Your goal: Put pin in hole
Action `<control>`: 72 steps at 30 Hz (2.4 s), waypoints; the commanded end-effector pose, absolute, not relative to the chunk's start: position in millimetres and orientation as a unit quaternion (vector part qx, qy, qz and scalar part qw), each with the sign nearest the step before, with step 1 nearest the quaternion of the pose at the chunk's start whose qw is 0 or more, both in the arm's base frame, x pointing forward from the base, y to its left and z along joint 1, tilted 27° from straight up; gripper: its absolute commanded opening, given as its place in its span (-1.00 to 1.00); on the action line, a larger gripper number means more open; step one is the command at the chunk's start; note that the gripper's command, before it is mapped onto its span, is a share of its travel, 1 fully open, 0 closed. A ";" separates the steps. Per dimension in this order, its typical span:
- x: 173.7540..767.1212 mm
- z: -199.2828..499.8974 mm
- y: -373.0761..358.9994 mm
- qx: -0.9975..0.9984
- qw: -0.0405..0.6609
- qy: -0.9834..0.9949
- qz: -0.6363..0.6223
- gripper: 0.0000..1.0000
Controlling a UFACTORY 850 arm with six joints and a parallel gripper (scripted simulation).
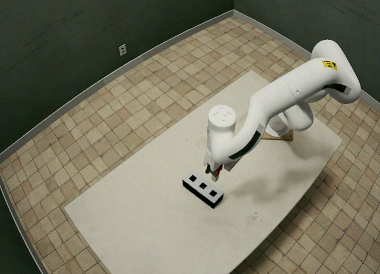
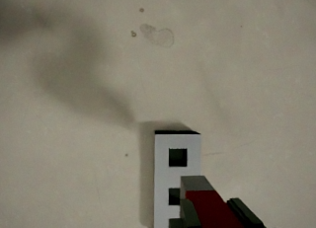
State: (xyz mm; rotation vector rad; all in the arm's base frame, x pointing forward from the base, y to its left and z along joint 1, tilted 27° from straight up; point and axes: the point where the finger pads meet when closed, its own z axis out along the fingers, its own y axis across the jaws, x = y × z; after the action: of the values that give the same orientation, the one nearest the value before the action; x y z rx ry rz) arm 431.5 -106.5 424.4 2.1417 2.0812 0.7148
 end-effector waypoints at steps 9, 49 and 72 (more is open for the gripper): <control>473.9 325.6 -75.5 0.697 0.036 0.677 0.233 -1.00; 480.8 307.8 -70.7 0.697 0.036 0.677 0.233 -1.00; 482.3 304.3 -69.6 0.697 0.036 0.677 0.233 -1.00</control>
State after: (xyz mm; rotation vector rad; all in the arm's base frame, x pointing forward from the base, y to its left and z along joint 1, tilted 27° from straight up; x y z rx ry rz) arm 480.7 -70.2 306.2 2.1424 2.0799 0.7142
